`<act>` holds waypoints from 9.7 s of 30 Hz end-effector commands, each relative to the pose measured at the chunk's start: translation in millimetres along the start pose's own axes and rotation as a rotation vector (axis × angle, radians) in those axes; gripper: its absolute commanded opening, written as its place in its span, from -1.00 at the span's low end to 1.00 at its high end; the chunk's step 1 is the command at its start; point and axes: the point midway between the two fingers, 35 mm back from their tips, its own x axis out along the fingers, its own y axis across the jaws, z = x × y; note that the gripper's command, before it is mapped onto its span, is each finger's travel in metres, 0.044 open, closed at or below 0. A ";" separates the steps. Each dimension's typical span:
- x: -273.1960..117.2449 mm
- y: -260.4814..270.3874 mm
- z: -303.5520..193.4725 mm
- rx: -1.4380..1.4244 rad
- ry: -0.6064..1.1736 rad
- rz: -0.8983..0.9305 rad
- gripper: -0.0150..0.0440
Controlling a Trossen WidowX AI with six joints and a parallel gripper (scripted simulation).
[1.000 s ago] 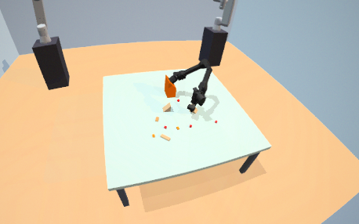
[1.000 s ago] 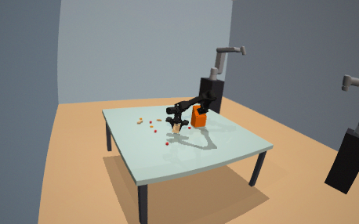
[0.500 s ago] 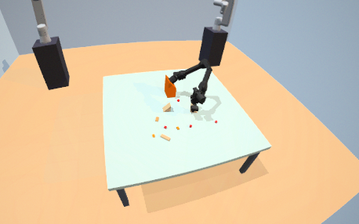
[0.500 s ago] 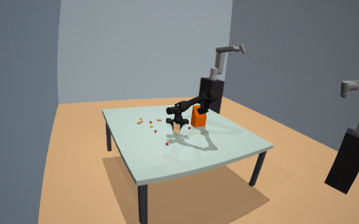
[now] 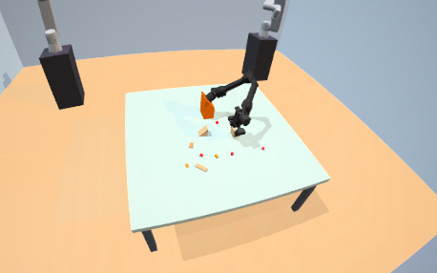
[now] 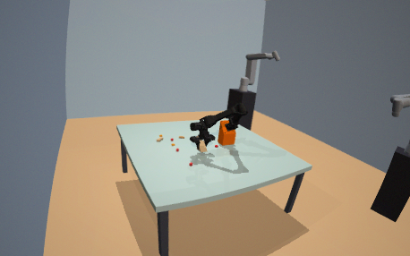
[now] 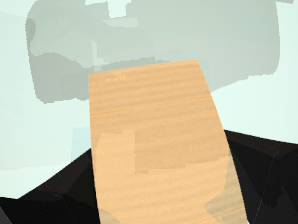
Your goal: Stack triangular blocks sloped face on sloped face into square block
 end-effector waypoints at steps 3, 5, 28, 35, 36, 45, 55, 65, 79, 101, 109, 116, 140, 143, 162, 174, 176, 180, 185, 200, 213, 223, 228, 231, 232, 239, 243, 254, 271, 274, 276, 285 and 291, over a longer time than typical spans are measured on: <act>-1.3 -0.3 1.0 -0.174 0.002 -0.006 -0.49; -1.3 -0.2 1.0 -0.227 0.001 -0.006 -0.49; -1.3 -0.1 1.0 -0.269 0.001 -0.006 -0.49; -1.3 -0.1 1.0 -0.269 0.001 -0.006 -0.49; -1.3 -0.1 1.0 -0.269 0.001 -0.006 -0.49; -1.3 -0.1 1.0 -0.269 0.001 -0.006 -0.49; -1.3 -0.1 1.0 -0.269 0.001 -0.006 -0.49; -1.3 -0.1 1.0 -0.269 0.001 -0.006 -0.49; -1.3 -0.1 1.0 -0.269 0.001 -0.006 -0.49; -1.3 -0.1 1.0 -0.269 0.001 -0.006 -0.49; -1.3 -0.1 1.0 -0.269 0.001 -0.006 -0.49; -1.3 -0.1 1.0 -0.269 0.001 -0.006 -0.49; 19.6 0.2 0.3 -0.257 -0.002 -0.003 -0.49; 24.2 0.4 0.4 -0.257 -0.002 -0.003 -0.49; 24.0 0.2 1.8 -0.264 -0.005 -0.005 0.31; 24.0 0.2 1.8 -0.264 -0.005 -0.005 1.00; 24.0 0.2 1.8 -0.264 -0.005 -0.005 1.00; -10.5 -1.4 0.4 -0.264 -0.001 -0.004 1.00; -35.8 0.1 1.0 -0.264 -0.002 -0.004 1.00; -42.4 -1.3 -32.2 -0.247 -0.195 0.106 1.00; -64.3 -13.6 -53.1 -0.256 -0.431 0.055 1.00; -55.6 -13.8 -51.0 -0.255 -0.423 0.054 1.00; -47.7 -13.9 -48.8 -0.254 -0.418 0.054 1.00; -43.0 -13.8 -47.4 -0.254 -0.415 0.053 1.00; -41.4 -13.8 -46.9 -0.254 -0.414 0.053 1.00; -30.5 -13.5 -43.1 -0.253 -0.410 0.052 1.00; -24.4 -13.1 -40.7 -0.253 -0.409 0.051 1.00; -7.9 -11.4 -33.2 -0.253 -0.410 0.050 1.00; 15.6 -6.5 -19.2 -0.254 -0.424 0.051 1.00; 19.5 -5.3 -16.5 -0.255 -0.428 0.052 1.00; 22.0 -4.4 -14.7 -0.255 -0.431 0.053 1.00; 26.4 -2.8 -11.4 -0.256 -0.436 0.054 0.64; 26.4 -2.8 -11.4 -0.256 -0.436 0.054 0.31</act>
